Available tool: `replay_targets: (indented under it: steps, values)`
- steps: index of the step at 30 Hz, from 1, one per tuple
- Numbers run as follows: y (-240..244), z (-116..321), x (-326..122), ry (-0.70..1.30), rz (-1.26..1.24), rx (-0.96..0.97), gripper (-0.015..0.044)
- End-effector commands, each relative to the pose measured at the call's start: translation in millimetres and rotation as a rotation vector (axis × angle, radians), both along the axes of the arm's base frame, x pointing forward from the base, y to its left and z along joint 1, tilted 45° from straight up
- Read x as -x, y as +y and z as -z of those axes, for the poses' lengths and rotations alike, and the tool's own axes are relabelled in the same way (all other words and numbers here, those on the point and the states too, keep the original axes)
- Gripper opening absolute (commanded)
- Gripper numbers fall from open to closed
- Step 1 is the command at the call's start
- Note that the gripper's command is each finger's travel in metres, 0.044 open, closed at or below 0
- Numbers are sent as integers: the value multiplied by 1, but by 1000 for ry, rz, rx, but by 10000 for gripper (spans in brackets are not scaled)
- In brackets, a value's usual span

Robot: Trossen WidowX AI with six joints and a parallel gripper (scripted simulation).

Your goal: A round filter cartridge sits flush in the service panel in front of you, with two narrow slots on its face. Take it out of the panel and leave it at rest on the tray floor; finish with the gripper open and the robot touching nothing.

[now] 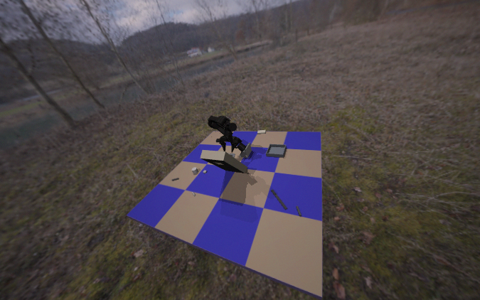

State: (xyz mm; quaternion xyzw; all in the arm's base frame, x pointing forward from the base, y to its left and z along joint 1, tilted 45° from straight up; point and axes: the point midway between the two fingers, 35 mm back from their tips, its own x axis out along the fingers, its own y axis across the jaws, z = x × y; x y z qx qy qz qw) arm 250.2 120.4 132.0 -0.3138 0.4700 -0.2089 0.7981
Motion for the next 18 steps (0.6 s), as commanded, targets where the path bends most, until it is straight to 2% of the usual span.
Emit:
replay_targets:
  steps: [1,18]
  values:
    - [-5,3,-2,-2,-2,2,305]
    - [-23,18,-15,-5,-1,4,305]
